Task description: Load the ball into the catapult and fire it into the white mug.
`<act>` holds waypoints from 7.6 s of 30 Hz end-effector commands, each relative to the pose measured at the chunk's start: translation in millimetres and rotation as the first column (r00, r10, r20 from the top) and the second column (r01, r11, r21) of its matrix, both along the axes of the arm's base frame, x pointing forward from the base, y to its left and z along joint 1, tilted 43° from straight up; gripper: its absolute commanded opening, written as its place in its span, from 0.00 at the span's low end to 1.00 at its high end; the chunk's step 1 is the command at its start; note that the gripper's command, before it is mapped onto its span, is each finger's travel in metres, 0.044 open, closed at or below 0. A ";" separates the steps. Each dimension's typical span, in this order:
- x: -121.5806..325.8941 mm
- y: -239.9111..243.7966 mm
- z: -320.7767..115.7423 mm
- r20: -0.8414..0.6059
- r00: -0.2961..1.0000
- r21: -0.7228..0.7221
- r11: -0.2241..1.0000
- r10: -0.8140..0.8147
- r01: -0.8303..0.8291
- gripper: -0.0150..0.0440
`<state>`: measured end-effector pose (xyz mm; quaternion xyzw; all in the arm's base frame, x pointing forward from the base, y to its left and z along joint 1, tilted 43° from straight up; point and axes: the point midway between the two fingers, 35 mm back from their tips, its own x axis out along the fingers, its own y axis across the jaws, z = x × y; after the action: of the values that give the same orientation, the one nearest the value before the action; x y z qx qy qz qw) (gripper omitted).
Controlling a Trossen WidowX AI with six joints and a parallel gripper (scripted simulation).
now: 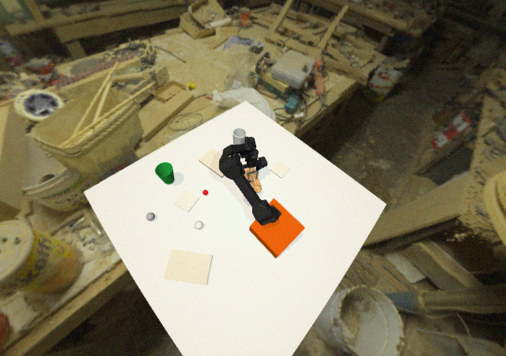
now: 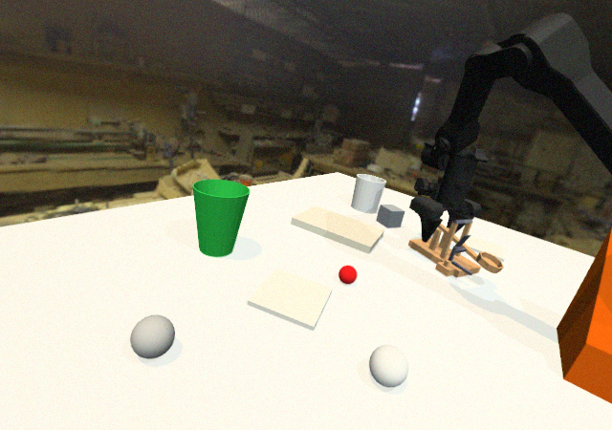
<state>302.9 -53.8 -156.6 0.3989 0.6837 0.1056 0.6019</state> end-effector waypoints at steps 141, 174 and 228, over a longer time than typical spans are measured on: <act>68.7 61.9 159.9 0.528 0.435 -0.364 0.657 0.730 -0.660 0.76; 76.9 188.6 219.5 0.575 -0.433 -0.746 0.228 0.694 -0.626 0.76; 77.9 224.9 181.5 0.577 -0.433 -0.745 0.230 0.693 -0.626 0.35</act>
<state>381.3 171.9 26.9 -0.2915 0.2625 0.6400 0.6607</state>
